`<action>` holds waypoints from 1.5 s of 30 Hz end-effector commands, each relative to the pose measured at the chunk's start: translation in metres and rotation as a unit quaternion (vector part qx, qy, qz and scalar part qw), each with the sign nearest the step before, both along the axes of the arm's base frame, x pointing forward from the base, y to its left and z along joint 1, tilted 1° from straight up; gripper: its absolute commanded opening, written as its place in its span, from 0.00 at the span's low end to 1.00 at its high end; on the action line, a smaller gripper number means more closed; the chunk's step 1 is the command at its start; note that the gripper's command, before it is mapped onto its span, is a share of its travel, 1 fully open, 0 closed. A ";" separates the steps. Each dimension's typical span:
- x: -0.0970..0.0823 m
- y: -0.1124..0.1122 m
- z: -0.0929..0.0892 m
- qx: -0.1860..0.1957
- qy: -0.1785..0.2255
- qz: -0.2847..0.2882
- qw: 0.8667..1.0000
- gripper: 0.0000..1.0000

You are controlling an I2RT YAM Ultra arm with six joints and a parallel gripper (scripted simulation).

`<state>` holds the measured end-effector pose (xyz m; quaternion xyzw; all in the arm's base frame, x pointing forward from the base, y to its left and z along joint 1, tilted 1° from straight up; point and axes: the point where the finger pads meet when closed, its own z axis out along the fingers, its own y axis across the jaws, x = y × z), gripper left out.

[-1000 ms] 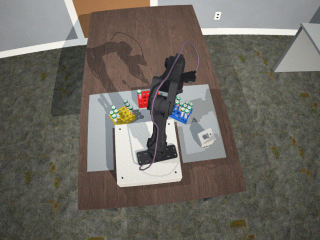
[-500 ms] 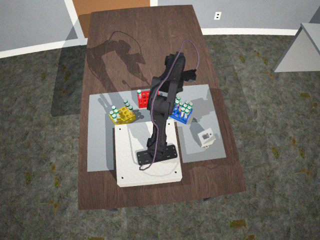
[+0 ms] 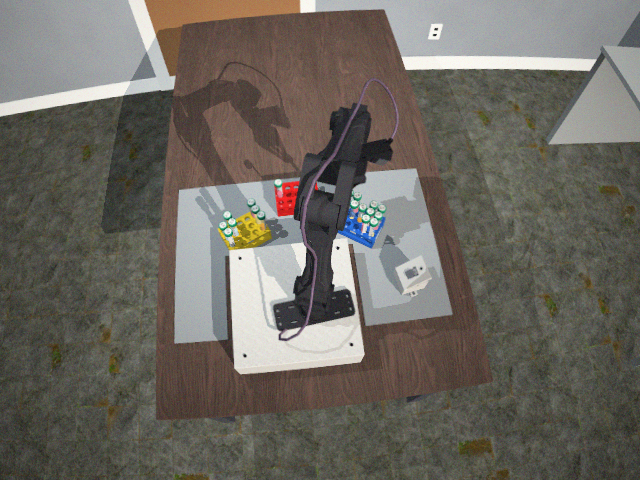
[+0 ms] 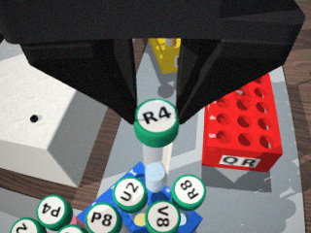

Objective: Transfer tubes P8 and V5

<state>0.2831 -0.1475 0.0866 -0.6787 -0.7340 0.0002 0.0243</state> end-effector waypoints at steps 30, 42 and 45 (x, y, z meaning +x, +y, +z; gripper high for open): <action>-0.030 0.030 0.012 -0.007 -0.015 0.001 1.000 0.00; -0.038 0.037 0.016 -0.012 -0.025 -0.001 1.000 0.00; -0.049 0.045 0.012 -0.005 -0.010 0.001 1.000 0.00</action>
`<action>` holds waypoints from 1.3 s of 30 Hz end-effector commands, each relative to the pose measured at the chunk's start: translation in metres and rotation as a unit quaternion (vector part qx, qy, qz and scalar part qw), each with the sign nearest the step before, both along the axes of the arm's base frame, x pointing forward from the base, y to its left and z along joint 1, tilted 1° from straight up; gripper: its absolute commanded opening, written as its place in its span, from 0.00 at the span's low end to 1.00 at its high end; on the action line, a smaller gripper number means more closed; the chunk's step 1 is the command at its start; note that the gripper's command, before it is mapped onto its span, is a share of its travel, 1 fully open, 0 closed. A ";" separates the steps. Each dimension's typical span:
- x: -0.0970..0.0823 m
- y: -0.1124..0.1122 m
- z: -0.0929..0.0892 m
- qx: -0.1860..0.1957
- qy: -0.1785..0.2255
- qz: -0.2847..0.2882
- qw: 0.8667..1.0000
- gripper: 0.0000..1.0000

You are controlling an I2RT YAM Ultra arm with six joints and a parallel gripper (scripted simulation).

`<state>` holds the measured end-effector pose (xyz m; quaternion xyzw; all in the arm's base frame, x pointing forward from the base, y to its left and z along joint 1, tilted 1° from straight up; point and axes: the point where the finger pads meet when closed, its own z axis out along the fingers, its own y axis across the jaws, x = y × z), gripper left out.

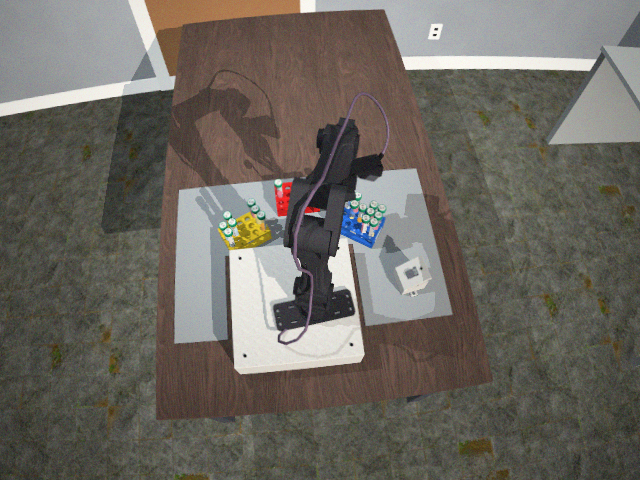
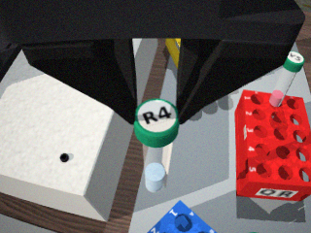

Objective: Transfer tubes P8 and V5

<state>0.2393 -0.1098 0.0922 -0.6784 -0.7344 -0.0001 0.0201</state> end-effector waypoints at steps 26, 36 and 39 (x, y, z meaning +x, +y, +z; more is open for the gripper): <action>0.043 0.060 0.008 -0.005 -0.014 0.001 1.000 0.00; 0.056 0.081 0.008 -0.004 -0.008 0.001 1.000 0.00; 0.060 0.087 0.009 -0.003 -0.008 0.018 1.000 0.00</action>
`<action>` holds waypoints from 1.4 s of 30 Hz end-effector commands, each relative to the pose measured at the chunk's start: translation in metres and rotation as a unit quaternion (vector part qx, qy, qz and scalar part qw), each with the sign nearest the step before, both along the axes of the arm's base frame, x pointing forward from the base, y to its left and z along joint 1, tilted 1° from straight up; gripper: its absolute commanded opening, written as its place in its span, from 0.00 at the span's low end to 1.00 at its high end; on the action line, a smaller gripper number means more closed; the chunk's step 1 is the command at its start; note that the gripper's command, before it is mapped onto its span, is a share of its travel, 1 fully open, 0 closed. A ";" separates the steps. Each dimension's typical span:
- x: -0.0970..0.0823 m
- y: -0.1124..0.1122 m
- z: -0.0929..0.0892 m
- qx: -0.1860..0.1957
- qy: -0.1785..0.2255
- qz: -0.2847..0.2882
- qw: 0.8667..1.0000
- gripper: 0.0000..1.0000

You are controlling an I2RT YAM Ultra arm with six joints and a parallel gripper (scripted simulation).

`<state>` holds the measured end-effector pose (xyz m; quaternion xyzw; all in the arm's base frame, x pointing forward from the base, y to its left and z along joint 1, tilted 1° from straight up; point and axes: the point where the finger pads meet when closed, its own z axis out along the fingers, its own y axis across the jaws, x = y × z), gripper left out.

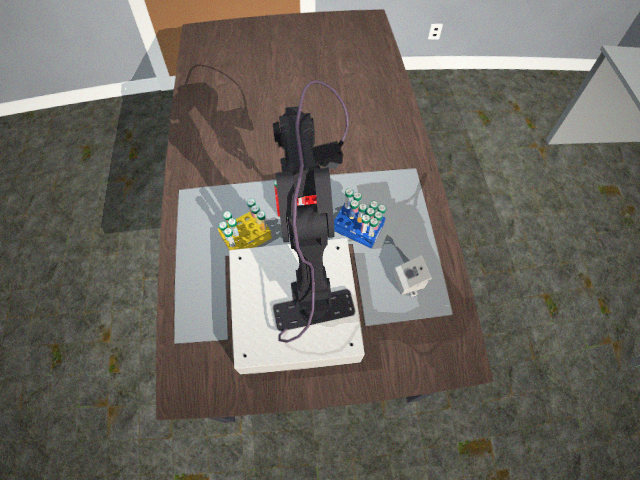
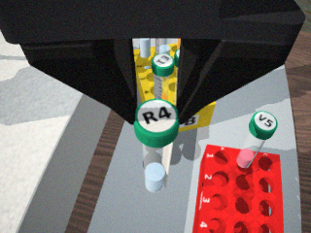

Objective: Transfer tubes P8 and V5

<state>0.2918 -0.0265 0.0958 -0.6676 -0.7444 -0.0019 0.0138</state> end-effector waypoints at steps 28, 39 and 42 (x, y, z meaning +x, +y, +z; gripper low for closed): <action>0.019 0.007 0.005 0.002 -0.009 0.303 0.953 0.00; 0.036 0.002 0.004 0.003 -0.008 0.296 0.955 0.00; 0.038 0.002 0.004 0.003 -0.008 0.296 0.955 0.00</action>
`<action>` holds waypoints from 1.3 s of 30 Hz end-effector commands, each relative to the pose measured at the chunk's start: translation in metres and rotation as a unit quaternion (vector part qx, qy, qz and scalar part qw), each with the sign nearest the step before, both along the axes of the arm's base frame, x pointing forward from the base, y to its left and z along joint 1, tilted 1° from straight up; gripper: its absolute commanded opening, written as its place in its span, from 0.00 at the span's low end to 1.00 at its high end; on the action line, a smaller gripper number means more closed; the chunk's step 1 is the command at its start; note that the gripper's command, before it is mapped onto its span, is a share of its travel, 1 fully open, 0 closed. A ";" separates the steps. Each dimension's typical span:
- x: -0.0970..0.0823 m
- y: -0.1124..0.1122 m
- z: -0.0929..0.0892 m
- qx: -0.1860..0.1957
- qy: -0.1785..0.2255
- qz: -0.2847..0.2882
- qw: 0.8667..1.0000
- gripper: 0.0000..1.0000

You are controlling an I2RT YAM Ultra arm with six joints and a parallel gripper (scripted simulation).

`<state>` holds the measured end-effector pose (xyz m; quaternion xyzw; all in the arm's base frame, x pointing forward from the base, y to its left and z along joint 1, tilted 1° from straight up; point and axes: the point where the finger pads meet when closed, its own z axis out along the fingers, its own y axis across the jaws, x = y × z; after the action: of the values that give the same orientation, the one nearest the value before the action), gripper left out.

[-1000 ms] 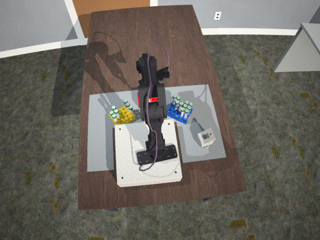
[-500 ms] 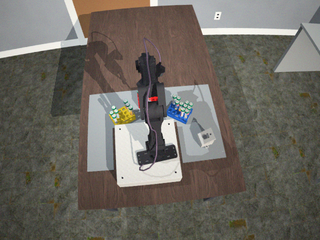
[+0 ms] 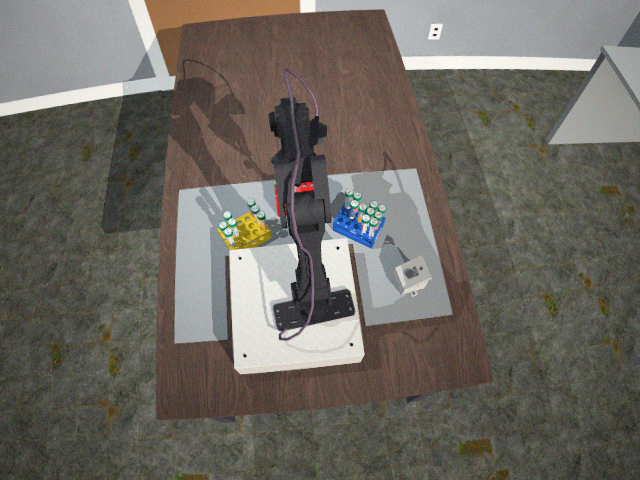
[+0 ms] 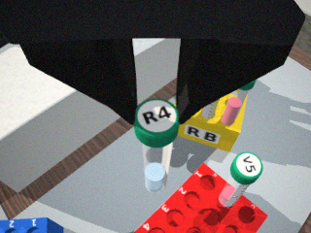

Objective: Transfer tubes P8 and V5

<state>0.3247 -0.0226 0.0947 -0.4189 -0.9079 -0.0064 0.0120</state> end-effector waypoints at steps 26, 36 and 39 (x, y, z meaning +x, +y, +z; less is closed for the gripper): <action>0.045 -0.004 0.005 -0.002 -0.003 0.002 1.000 0.00; 0.051 -0.004 0.006 -0.001 -0.008 0.000 1.000 0.00; 0.051 -0.004 0.006 -0.001 -0.008 0.000 1.000 0.00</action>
<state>0.3744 -0.0268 0.0930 -0.4189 -0.9080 -0.0066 0.0113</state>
